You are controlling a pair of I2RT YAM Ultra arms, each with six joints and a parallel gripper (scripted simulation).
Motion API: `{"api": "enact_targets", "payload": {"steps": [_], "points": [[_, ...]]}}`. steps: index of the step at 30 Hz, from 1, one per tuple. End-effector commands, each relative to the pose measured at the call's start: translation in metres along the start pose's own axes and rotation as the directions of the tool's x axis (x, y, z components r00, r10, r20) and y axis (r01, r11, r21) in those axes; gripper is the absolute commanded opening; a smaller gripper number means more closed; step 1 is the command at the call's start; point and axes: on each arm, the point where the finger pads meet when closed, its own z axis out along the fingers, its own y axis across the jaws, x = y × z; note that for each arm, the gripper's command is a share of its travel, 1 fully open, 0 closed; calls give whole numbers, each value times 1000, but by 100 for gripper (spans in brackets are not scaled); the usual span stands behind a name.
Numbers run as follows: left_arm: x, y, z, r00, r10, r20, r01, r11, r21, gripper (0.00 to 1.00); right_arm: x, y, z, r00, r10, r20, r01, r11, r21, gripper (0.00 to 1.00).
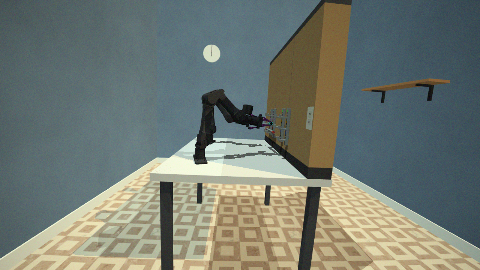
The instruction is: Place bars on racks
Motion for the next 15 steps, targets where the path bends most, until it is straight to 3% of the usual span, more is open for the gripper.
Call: {"api": "enact_targets", "payload": {"steps": [1, 15], "points": [[-3, 16, -5, 1000, -17, 7, 17, 999, -38, 100, -4, -53, -1, 993, 121, -4, -119, 983, 138, 0], [-3, 16, -5, 1000, -17, 7, 17, 999, -38, 100, -27, -57, -1, 993, 121, -4, -119, 983, 138, 0]]}}
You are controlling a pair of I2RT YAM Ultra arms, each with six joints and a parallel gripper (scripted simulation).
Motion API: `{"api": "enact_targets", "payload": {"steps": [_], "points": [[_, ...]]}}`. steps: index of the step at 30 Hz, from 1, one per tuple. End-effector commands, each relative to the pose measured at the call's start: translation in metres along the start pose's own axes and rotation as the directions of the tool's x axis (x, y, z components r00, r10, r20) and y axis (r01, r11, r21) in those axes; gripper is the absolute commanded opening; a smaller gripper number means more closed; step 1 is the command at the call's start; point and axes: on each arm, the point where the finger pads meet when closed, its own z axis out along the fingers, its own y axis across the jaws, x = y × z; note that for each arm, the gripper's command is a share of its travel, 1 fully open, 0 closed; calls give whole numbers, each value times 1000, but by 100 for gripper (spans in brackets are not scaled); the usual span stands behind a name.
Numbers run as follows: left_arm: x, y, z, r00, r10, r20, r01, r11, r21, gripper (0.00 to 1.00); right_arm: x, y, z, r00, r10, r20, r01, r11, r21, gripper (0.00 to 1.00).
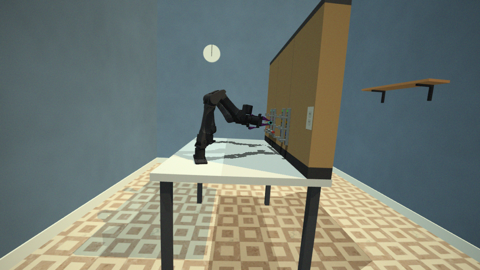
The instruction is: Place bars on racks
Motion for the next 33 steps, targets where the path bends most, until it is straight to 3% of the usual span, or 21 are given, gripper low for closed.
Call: {"api": "enact_targets", "payload": {"steps": [1, 33], "points": [[-3, 16, -5, 1000, -17, 7, 17, 999, -38, 100, -1, -49, 0, 992, 122, -6, -121, 985, 124, 0], [-3, 16, -5, 1000, -17, 7, 17, 999, -38, 100, 2, -50, 11, 992, 122, -6, -121, 985, 124, 0]]}}
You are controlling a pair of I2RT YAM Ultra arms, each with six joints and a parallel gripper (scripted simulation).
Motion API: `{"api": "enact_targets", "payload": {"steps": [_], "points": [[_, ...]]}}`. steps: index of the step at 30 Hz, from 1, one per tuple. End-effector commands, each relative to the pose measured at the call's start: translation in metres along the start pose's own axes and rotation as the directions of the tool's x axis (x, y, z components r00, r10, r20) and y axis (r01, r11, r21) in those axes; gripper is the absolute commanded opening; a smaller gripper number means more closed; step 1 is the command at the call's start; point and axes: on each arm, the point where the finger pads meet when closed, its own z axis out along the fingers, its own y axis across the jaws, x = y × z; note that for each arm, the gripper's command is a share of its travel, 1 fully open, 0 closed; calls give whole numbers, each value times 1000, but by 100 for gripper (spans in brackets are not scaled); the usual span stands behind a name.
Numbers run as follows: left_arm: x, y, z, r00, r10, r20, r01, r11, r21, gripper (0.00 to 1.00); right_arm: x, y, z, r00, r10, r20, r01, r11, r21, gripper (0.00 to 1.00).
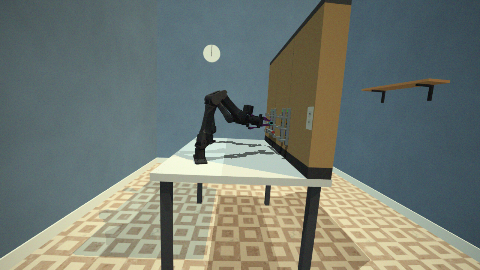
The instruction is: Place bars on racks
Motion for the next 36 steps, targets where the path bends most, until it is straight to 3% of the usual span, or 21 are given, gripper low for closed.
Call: {"api": "enact_targets", "payload": {"steps": [1, 36], "points": [[-3, 16, -5, 1000, -17, 7, 17, 999, -38, 100, 8, -50, 4, 992, 123, -5, -122, 985, 124, 0], [-16, 11, -6, 1000, -17, 7, 17, 999, -38, 100, 11, -49, 5, 992, 123, -5, -122, 985, 124, 0]]}}
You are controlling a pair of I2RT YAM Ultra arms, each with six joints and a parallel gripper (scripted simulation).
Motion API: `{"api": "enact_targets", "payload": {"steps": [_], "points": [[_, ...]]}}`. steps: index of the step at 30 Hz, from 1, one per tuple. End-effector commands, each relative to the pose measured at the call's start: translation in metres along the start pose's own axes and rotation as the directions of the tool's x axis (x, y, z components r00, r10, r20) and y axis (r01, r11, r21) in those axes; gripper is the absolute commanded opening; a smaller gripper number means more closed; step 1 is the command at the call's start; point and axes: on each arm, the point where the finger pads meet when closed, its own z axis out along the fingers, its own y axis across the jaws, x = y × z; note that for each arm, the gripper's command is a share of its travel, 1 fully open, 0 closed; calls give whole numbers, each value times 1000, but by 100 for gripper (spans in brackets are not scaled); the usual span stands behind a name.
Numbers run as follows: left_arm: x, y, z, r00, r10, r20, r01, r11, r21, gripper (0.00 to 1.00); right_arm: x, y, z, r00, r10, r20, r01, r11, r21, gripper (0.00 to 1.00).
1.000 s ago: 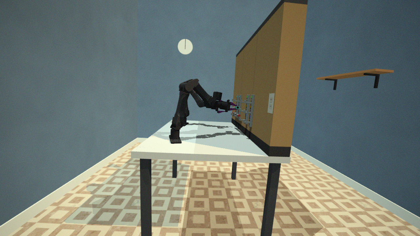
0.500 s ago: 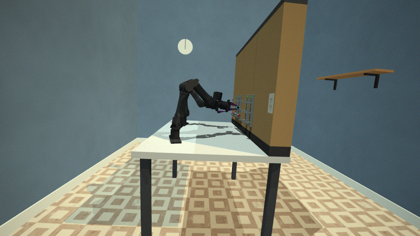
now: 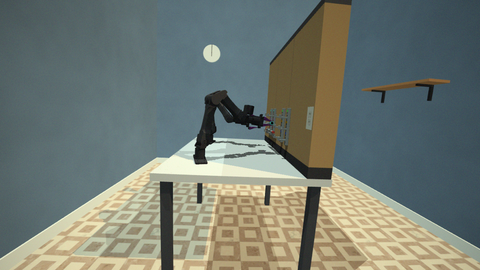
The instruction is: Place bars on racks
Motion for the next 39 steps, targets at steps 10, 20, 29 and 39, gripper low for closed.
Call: {"api": "enact_targets", "payload": {"steps": [10, 20, 29, 39], "points": [[-11, 13, -4, 1000, -17, -1, 17, 999, -33, 100, 5, -49, 1, 993, 121, -1, -120, 985, 125, 0], [-17, 14, -5, 1000, -17, -1, 17, 999, -33, 100, 5, -48, 1, 993, 121, -1, -120, 985, 125, 0], [-24, 14, -6, 1000, -17, -1, 17, 999, -33, 100, 5, -48, 1, 993, 121, -1, -120, 985, 125, 0], [-30, 12, -6, 1000, -17, -1, 17, 999, -33, 100, 5, -48, 1, 993, 121, -1, -120, 985, 125, 0]]}}
